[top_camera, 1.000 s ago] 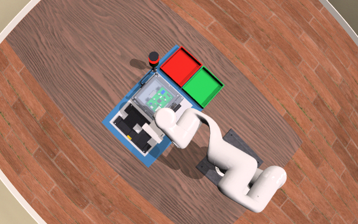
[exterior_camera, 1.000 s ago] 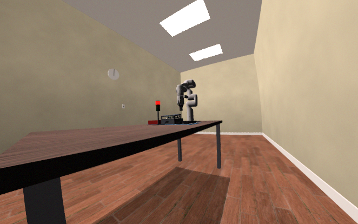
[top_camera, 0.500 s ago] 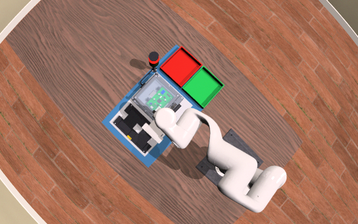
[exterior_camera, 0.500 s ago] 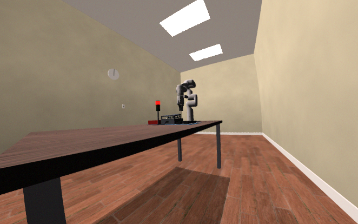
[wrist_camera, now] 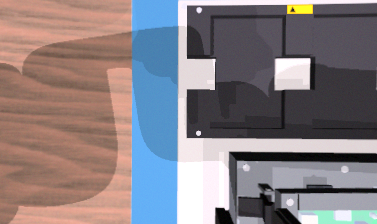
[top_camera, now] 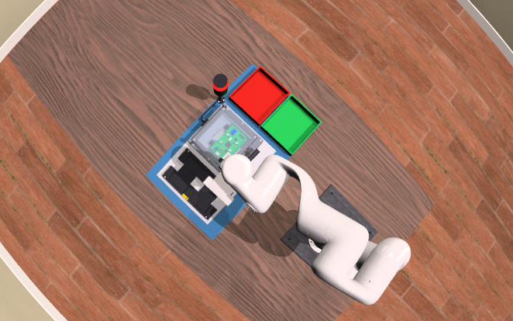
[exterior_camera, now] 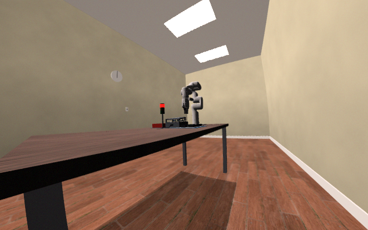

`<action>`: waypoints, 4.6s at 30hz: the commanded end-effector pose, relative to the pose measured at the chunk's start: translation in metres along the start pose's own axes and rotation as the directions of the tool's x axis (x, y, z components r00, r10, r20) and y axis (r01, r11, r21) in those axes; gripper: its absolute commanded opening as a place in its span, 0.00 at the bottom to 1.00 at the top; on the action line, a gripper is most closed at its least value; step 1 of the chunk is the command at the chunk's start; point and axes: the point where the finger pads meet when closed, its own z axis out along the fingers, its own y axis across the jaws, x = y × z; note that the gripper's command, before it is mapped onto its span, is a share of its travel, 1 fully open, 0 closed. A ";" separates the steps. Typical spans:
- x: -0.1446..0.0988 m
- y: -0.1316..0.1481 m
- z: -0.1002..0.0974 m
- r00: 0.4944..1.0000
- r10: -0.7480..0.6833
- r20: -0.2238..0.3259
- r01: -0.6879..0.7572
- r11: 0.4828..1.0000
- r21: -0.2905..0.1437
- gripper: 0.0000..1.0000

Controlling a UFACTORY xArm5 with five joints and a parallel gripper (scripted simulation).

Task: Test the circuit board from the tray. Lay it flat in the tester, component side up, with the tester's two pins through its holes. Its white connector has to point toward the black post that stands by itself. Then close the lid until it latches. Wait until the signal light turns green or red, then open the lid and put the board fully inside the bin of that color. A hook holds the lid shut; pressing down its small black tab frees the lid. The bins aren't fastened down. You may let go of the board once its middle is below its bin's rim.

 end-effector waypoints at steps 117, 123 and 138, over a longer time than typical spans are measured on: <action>-0.064 0.001 0.047 1.000 0.000 0.000 0.000 1.000 -0.003 0.28; -0.064 0.001 0.055 1.000 0.000 0.000 0.000 1.000 -0.003 0.28; -0.064 0.001 0.056 1.000 0.000 0.000 0.000 1.000 -0.003 0.00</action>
